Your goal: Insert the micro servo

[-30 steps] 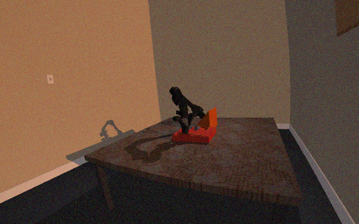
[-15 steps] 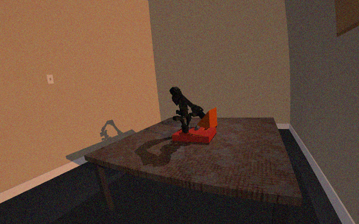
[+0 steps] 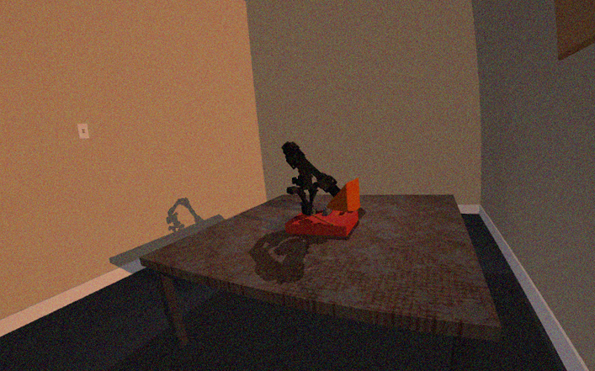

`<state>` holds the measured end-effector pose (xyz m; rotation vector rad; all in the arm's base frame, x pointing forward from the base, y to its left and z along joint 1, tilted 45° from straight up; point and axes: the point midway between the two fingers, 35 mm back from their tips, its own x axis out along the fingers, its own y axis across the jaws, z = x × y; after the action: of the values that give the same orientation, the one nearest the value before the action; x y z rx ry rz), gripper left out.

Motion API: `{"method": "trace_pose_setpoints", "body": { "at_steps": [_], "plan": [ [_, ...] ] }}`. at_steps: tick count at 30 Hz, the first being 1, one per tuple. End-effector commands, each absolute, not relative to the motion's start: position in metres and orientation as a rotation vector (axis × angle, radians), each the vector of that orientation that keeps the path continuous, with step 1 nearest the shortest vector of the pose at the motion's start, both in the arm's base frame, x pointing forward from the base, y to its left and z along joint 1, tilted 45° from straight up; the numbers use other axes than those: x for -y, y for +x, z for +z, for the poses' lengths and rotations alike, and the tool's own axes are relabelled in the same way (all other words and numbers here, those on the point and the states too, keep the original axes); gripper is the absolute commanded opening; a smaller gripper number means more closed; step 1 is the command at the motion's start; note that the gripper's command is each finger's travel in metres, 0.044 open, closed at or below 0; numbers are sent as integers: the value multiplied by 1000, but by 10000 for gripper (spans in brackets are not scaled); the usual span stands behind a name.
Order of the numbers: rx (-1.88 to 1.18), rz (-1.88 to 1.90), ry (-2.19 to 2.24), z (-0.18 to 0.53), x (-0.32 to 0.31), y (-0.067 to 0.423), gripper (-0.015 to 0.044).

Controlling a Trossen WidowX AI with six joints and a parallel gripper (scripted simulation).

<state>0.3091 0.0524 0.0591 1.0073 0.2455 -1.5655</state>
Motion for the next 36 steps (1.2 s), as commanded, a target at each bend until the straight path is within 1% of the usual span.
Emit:
{"method": "trace_pose_setpoints", "body": {
  "at_steps": [1,8,19,36],
  "plan": [
    [-245,-1560,1021,62,-54,308,0],
    [-245,-1560,1021,63,-54,307,0],
    [-246,-1561,1021,54,-60,289,0],
    [-251,-1560,1025,-15,-131,270,0]
  ]
}}
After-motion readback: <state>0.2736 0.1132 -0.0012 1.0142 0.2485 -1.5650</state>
